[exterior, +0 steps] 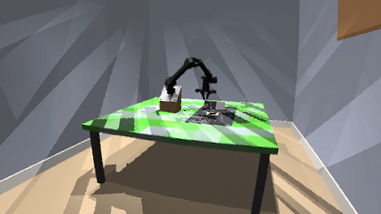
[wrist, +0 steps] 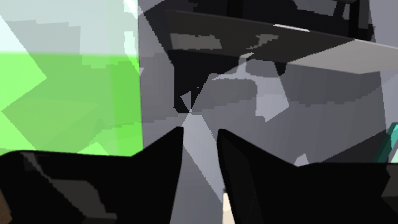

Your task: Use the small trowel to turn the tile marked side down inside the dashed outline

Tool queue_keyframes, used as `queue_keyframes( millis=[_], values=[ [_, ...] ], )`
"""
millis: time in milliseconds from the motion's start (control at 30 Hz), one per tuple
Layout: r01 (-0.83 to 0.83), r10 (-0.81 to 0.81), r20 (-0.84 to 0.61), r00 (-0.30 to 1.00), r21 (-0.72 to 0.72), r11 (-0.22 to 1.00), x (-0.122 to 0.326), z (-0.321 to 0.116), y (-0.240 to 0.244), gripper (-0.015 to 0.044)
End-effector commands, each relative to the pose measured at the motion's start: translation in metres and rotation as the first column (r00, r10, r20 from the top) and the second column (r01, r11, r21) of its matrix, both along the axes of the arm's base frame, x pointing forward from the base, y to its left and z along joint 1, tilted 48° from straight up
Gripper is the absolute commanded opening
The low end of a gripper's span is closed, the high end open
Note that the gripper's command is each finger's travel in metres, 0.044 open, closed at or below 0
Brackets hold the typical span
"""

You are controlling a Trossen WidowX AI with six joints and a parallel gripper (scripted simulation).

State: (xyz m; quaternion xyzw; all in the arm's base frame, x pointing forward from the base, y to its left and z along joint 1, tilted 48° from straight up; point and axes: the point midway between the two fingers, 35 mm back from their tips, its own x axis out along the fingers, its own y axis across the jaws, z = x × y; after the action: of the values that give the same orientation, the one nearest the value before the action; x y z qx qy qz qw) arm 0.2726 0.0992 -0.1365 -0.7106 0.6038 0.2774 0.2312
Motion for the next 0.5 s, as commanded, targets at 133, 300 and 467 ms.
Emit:
queue_keyframes(
  millis=[133, 300, 467],
  values=[
    [-0.159, 0.157, -0.165, 0.974, -0.004, 0.987, 0.002, -0.013, 0.018, 0.01],
    [-0.274, 0.264, -0.286, 0.921, 0.005, 0.962, 0.002, -0.024, 0.028, 0.01],
    [-0.382, 0.361, -0.401, 0.842, 0.028, 0.924, 0.001, -0.035, 0.038, 0.01]
  ],
)
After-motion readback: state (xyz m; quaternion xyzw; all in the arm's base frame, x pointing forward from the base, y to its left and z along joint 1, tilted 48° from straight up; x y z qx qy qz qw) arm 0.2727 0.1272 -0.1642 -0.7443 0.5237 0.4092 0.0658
